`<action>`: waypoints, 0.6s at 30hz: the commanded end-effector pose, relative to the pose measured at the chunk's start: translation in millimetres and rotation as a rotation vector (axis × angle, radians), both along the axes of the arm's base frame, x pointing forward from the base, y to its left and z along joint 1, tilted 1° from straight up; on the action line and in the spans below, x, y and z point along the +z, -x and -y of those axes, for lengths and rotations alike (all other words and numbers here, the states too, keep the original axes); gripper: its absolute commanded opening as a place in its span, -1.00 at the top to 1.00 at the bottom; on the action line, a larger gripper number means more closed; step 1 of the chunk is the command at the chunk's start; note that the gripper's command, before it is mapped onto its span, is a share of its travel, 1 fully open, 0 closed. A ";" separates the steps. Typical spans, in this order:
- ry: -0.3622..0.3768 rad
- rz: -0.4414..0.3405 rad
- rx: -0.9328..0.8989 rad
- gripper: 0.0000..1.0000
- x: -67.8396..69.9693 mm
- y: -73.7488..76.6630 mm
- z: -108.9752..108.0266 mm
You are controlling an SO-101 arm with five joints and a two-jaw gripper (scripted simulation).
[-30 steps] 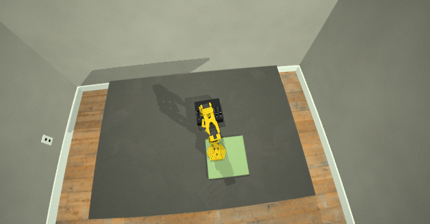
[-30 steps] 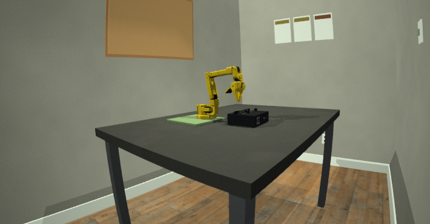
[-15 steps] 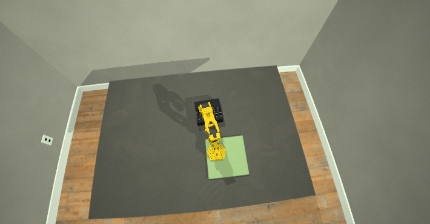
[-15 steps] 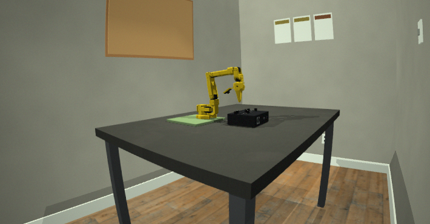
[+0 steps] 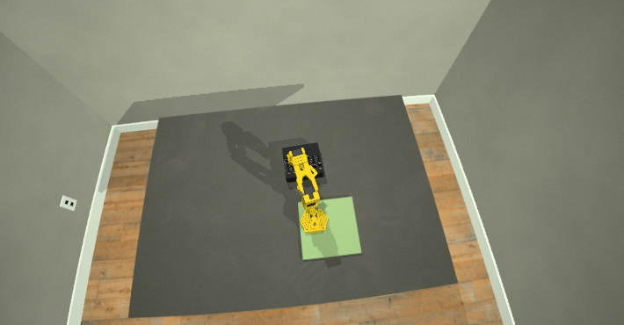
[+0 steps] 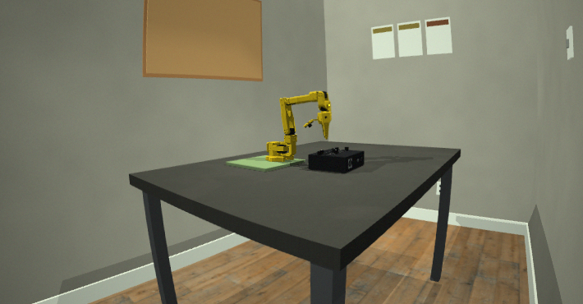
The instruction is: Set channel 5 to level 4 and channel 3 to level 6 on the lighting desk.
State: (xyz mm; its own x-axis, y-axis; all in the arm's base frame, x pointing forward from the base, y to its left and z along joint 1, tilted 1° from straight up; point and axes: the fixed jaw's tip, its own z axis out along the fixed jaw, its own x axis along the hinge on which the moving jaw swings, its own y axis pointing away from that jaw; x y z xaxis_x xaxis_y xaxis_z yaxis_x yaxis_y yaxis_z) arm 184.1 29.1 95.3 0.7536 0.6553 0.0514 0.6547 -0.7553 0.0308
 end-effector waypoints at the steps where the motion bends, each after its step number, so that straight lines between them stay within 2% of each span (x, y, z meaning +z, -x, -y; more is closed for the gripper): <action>1: 0.007 -0.013 0.116 1.00 -0.6 -1.0 -2.6; 3: 0.007 -0.013 0.116 1.00 -0.6 -1.0 -2.6; 18: 0.023 -0.017 0.429 1.00 -1.9 -3.2 -6.7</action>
State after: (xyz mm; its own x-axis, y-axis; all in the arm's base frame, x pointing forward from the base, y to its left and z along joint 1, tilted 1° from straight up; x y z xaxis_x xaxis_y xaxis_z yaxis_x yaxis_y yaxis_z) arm 187.1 33.7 94.1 0.4695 0.8823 0.0328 0.8814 -0.4706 0.0410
